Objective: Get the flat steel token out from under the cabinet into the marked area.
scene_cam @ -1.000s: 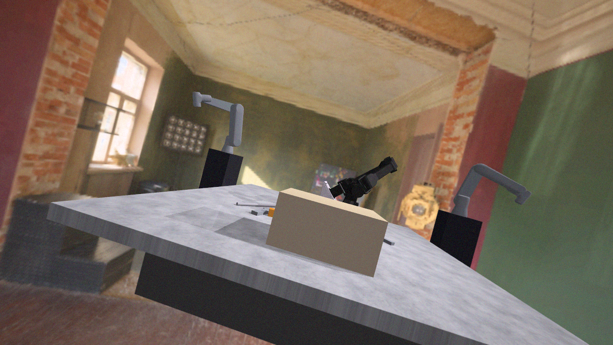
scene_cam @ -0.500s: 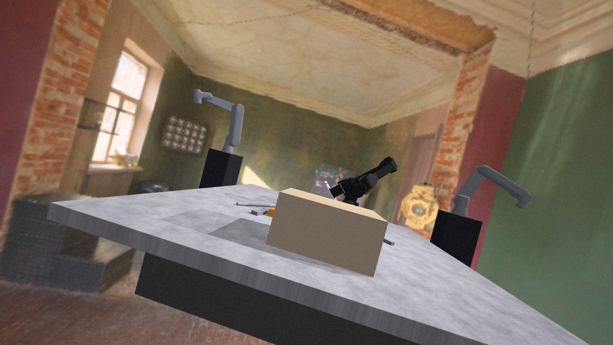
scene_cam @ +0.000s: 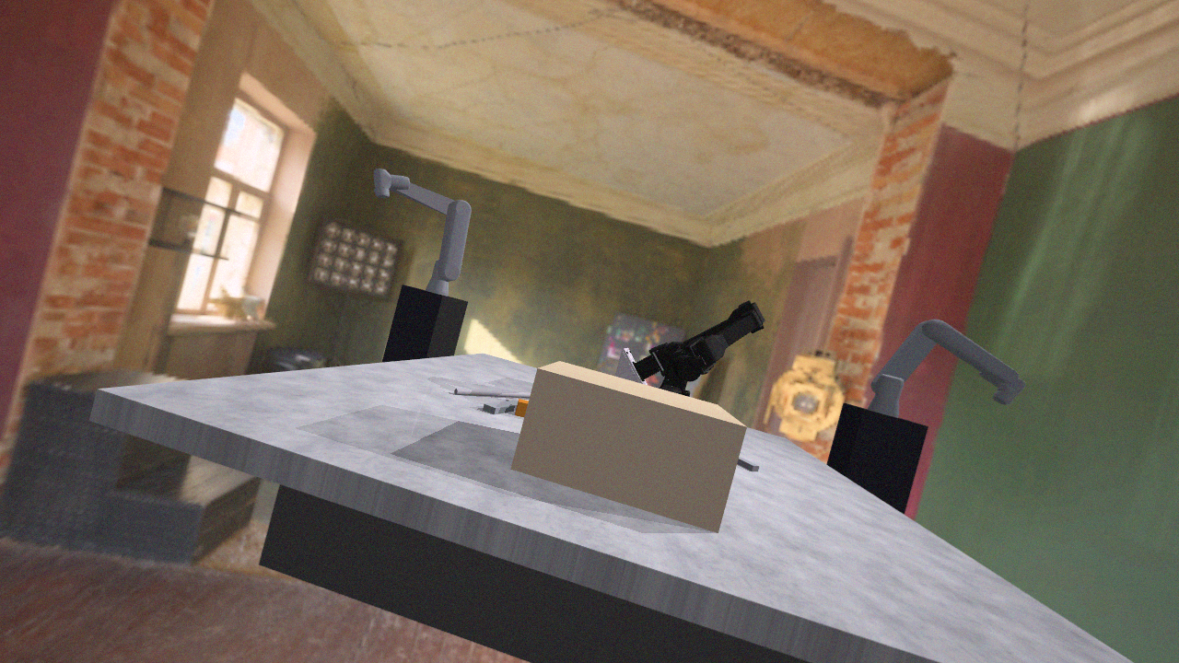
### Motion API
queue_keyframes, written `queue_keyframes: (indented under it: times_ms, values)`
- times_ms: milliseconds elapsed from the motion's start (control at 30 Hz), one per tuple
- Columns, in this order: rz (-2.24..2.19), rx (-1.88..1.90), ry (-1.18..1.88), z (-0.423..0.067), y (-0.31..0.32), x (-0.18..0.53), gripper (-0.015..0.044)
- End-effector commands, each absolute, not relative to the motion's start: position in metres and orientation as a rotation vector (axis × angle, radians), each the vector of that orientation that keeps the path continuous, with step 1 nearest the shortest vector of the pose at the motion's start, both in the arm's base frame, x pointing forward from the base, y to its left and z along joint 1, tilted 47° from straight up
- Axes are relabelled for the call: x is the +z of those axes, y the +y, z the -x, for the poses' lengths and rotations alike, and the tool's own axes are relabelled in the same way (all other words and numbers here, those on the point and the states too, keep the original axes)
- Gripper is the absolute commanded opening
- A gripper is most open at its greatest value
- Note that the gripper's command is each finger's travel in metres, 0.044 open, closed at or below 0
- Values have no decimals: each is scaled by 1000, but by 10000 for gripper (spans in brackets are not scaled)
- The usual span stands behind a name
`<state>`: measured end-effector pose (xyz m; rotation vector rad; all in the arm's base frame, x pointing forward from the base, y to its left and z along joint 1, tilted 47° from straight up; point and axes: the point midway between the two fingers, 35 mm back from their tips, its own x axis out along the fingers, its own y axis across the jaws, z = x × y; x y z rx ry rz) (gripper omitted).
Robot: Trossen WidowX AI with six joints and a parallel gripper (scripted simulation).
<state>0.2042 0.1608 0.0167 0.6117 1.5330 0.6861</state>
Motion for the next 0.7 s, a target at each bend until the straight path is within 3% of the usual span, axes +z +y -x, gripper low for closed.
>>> queue_keyframes:
  times_ms: [0,333,467,667]
  values:
    - [-611,687,1532,-204,161,17,191]
    - [-611,687,1532,-204,161,17,105]
    - [-611,687,1532,-204,161,17,0]
    - [-611,687,1533,-207,161,17,0]
